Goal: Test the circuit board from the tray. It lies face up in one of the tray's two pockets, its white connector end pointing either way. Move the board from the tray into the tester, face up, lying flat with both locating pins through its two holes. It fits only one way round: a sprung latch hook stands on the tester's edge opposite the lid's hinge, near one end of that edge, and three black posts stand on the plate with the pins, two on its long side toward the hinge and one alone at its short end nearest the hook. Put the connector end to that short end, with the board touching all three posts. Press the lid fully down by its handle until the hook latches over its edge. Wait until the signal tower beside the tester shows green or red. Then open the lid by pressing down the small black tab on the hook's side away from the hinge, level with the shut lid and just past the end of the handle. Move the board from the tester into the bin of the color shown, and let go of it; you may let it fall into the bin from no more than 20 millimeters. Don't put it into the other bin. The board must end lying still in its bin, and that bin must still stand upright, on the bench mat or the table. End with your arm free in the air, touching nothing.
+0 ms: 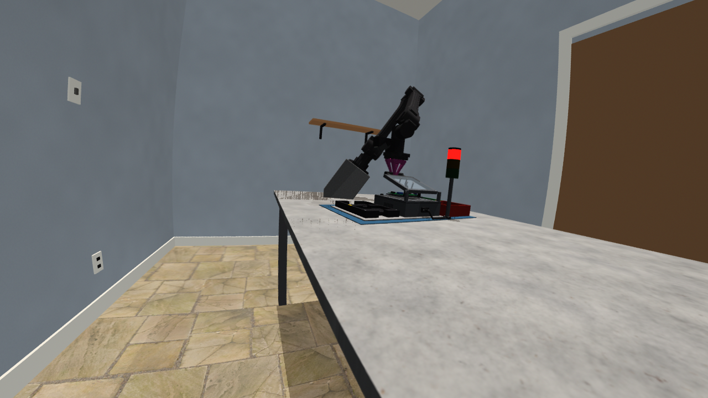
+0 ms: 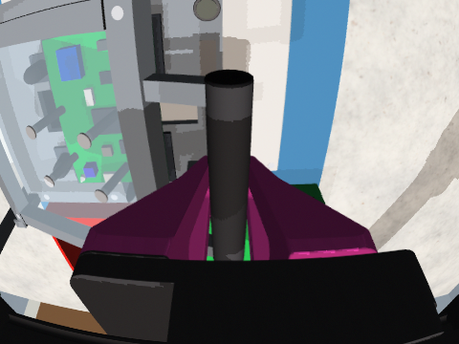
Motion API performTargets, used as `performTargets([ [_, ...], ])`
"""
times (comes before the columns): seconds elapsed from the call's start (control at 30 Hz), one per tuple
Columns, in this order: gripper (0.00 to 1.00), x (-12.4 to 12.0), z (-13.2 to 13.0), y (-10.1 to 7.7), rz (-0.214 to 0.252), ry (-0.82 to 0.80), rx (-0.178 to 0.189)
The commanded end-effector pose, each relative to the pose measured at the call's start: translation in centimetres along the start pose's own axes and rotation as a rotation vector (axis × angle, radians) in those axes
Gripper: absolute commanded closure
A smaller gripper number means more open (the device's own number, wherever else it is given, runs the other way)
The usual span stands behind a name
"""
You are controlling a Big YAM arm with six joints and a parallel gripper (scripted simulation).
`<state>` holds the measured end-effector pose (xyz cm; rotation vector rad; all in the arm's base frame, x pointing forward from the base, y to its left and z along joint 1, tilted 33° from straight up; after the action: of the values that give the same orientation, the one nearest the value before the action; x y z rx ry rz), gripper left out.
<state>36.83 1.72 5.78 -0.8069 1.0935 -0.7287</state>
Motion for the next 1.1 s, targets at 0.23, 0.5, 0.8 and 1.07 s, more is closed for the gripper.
performTargets([
  [0.23,1.0,0.5,4.4,-7.9,-0.043,-0.028,0.101],
  [0.5,1.0,0.5,5.6,-9.7,-0.044,-0.018,0.102],
  [0.8,1.0,0.6,7.4,-11.8,-0.045,-0.007,0.104],
  [1.07,1.0,1.3,8.5,-11.9,-0.032,0.01,0.082],
])
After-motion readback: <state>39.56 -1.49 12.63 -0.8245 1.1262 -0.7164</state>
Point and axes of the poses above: the point where the finger pads meet when closed, its own y axis out along the fingers, its own z axis across the jaws, x = y × z, the point moved 1 cm from there along -y, back along the fingers, and after that the axes turned 5 degrees about -y, right-handed, at the moved point
